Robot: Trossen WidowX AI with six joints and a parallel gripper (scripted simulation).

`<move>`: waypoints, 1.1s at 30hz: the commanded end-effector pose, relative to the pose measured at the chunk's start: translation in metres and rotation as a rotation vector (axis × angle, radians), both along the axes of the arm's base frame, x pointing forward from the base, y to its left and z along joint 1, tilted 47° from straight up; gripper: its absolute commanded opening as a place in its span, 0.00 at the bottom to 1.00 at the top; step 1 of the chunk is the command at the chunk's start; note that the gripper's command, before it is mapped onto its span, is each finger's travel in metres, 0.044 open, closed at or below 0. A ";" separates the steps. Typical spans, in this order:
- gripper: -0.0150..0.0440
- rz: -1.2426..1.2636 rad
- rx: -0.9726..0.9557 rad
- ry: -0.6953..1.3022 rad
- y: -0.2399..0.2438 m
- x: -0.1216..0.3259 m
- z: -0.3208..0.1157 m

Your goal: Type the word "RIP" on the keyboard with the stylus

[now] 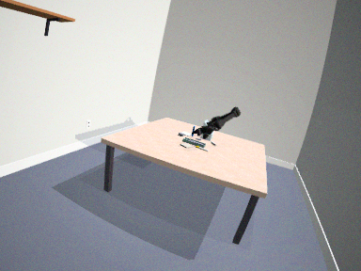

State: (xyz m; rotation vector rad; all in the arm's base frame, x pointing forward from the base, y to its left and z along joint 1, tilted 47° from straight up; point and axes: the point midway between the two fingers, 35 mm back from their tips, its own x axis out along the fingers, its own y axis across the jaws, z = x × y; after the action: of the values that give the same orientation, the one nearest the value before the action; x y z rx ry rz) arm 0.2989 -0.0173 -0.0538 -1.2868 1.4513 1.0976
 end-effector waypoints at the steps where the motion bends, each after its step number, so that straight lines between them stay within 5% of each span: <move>1: 0.25 -0.005 -0.004 0.009 0.005 -0.002 -0.008; 21: 0.25 -0.005 -0.004 0.009 0.005 -0.002 -0.008; 24: 0.39 -0.005 -0.003 0.009 0.005 -0.003 -0.009; 33: 0.39 -0.005 -0.003 0.009 0.005 -0.003 -0.010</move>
State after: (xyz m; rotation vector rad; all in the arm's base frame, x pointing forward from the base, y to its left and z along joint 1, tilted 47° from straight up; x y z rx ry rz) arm 0.2962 -0.0123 -0.0623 -1.2852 1.4602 1.1046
